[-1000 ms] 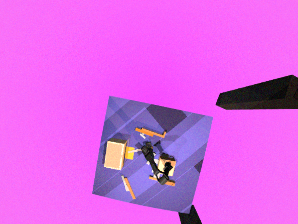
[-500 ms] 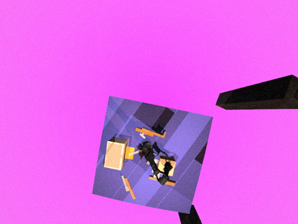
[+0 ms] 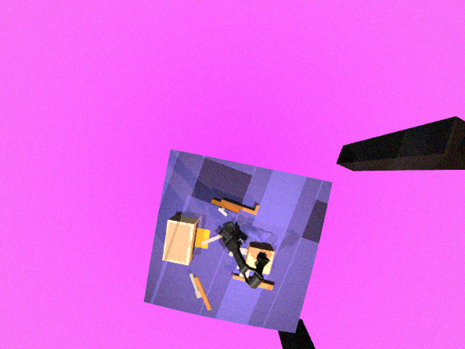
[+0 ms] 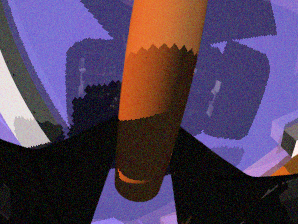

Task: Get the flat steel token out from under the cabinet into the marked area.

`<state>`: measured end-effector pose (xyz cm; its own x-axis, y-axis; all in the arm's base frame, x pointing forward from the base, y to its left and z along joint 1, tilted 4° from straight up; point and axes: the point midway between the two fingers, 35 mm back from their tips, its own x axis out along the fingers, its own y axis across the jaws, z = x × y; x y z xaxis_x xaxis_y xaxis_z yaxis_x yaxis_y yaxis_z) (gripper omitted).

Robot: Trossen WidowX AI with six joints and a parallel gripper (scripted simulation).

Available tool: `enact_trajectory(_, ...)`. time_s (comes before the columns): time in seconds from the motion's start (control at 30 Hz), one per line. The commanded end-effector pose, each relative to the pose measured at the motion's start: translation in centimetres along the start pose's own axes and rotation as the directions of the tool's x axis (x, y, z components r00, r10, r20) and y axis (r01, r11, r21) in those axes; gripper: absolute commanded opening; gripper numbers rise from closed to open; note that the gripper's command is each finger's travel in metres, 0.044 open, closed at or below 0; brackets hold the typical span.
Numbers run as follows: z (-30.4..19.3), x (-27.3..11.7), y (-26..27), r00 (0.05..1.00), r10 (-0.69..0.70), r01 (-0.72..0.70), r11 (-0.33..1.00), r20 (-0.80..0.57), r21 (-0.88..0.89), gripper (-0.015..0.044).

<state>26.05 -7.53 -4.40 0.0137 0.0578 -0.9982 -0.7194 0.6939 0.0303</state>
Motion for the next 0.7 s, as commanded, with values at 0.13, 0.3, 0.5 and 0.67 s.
enact_trajectory(0.13, 0.7, -0.2, 0.6, 1.0, -0.003, 0.003, 1.0, 0.0, -0.014, 0.0)
enact_trajectory(0.3, 1.1, -0.2, 0.9, 1.0, -0.003, 0.003, 1.0, 0.001, -0.018, 0.0)
enact_trajectory(0.5, 1.5, -0.2, 1.4, 1.0, -0.003, 0.003, 1.0, 0.001, -0.022, 0.0)
enact_trajectory(0.67, 1.9, -0.2, 1.7, 1.0, -0.002, 0.002, 1.0, 0.001, -0.024, 0.0)
